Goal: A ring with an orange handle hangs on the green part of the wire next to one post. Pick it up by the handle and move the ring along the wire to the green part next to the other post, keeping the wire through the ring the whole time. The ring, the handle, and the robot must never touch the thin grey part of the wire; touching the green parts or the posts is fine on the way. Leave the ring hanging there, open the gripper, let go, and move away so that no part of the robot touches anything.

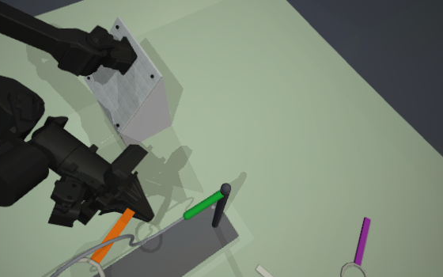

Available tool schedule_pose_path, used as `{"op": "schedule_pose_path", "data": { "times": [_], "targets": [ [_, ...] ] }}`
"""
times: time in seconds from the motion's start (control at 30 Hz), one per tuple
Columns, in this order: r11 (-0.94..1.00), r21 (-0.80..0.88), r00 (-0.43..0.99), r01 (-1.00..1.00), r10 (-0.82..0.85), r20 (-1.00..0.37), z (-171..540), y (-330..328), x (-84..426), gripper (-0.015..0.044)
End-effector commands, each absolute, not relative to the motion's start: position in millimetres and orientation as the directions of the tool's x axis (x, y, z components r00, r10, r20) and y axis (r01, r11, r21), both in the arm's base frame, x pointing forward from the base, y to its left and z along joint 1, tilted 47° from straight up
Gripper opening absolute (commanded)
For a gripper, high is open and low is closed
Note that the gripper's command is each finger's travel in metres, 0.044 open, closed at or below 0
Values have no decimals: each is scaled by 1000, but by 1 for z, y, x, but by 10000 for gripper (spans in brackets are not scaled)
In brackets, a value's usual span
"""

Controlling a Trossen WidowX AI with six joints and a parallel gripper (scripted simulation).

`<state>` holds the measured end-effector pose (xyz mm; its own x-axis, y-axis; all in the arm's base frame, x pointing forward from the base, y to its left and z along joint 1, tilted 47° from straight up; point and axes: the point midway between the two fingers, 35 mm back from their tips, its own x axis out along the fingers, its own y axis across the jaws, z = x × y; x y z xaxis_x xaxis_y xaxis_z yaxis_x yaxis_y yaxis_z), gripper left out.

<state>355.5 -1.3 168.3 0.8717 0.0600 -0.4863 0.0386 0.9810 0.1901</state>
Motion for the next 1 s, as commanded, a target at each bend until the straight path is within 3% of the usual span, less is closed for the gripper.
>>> {"op": "schedule_pose_path", "data": {
  "times": [0.0, 0.97],
  "targets": [
    [959, 281, 874, 28, 113, -473, 178, 14, 355, -150],
    [764, 644, 858, 32, 310, -410, 211, 67, 350, -150]
  ]
}}
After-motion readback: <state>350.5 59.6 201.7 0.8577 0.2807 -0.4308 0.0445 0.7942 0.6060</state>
